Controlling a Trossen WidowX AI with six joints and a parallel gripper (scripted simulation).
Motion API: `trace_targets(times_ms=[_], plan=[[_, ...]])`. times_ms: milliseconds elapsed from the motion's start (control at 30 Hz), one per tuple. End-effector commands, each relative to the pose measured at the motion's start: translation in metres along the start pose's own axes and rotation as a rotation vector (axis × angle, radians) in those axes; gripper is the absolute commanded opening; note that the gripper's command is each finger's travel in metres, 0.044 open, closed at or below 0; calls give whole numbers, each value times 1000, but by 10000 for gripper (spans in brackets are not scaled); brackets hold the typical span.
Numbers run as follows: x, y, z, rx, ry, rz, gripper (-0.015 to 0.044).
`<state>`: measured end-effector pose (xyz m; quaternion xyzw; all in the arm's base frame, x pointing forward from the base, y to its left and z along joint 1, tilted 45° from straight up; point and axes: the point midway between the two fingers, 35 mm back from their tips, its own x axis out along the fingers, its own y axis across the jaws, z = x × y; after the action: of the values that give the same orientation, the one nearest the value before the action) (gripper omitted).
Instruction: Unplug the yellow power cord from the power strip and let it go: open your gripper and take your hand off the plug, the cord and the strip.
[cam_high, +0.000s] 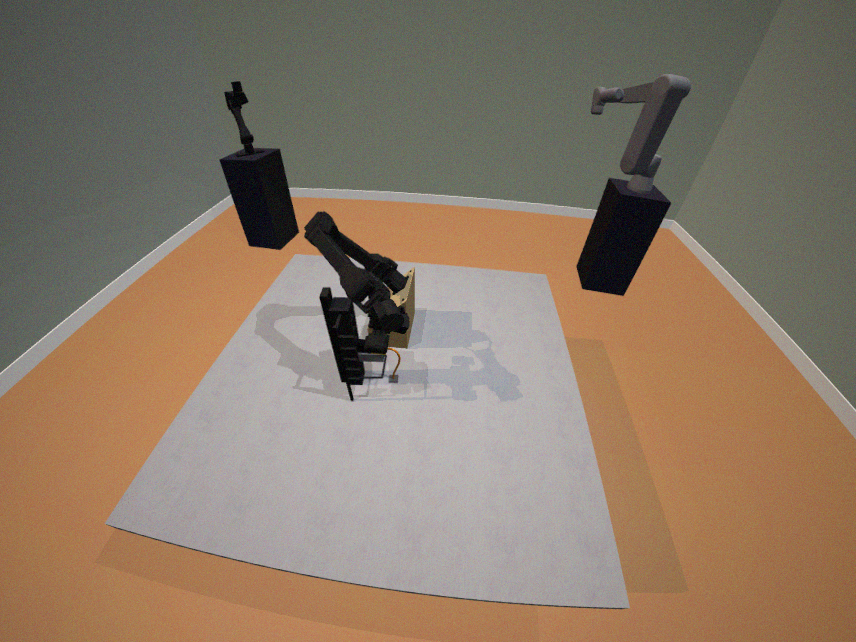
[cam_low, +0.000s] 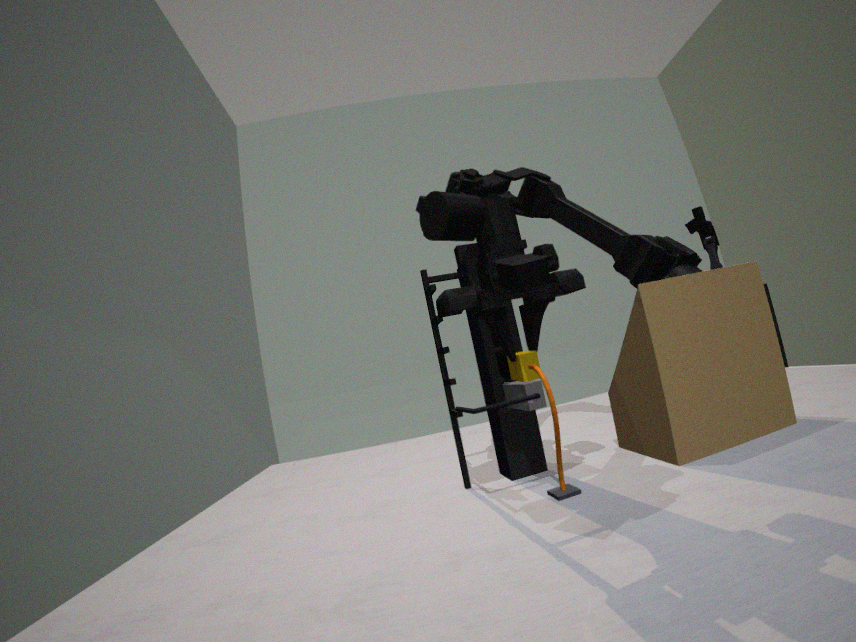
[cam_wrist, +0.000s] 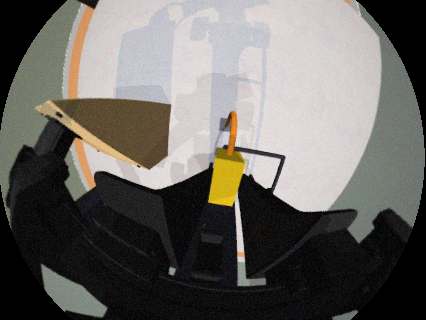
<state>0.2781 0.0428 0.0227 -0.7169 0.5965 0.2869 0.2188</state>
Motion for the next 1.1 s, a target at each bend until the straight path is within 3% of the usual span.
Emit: trace_targets(times_ms=[0,133,567,700,833,1067], plan=[[-7,0,31,-31,-62,-3,0],[-9,1,38,-31,-63,-3,0],[-5,1,25,-32,-56,-1,341],[-12,0,48,-32,-60,-2,440],[-21,3,82,-32,-60,-2,440],[-21,3,84,-32,-60,-2,440]])
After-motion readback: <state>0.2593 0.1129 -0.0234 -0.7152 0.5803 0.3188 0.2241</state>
